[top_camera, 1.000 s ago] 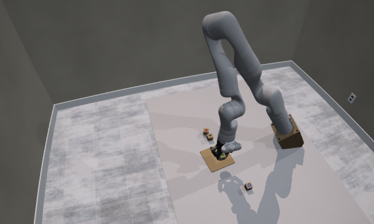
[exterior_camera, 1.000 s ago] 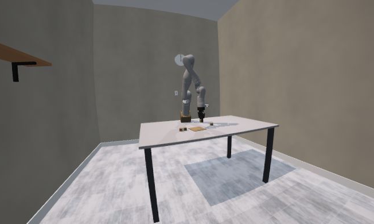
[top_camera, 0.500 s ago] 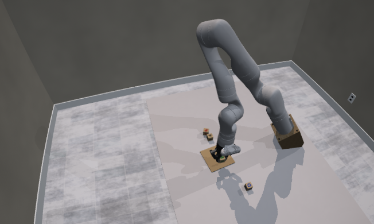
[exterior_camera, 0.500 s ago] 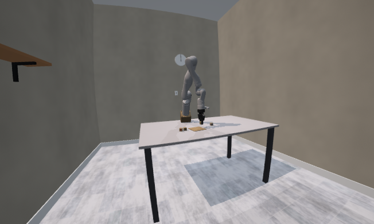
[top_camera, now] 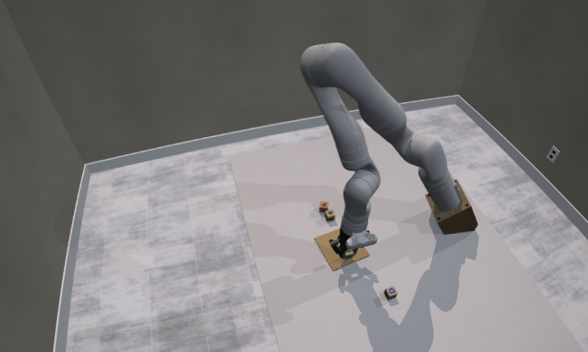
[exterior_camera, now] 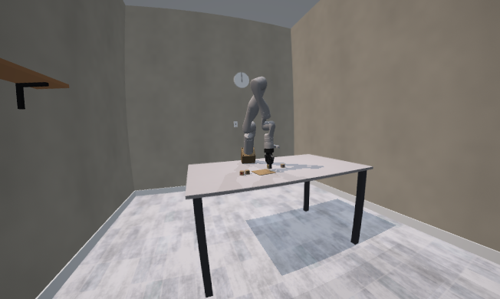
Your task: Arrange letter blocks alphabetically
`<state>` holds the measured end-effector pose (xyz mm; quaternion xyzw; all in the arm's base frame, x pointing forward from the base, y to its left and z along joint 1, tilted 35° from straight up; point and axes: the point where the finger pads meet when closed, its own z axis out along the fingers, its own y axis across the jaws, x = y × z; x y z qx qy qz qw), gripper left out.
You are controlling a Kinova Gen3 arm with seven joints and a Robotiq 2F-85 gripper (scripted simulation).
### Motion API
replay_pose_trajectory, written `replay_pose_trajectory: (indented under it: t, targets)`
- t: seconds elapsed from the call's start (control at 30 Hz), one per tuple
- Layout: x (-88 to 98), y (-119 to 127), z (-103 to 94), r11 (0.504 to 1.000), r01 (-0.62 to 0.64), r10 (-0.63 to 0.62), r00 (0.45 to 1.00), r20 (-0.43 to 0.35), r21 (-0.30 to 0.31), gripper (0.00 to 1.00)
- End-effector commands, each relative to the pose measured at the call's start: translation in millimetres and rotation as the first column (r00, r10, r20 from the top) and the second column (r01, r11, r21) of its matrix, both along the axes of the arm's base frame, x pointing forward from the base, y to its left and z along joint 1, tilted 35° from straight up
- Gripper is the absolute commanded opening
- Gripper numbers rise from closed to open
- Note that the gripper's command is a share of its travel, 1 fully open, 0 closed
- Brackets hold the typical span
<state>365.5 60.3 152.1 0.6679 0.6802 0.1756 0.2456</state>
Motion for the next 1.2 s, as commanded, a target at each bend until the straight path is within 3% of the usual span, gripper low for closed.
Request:
replay_pose_trajectory:
  t: [0.0,1.17]
  targets:
    - [-0.2,-2.0,-4.2,1.000,0.003,-0.003,1.000,-0.008,-0.004,0.26]
    - [6.9,-3.1,-14.5,1.000,0.003,-0.003,1.000,-0.008,-0.004,0.26]
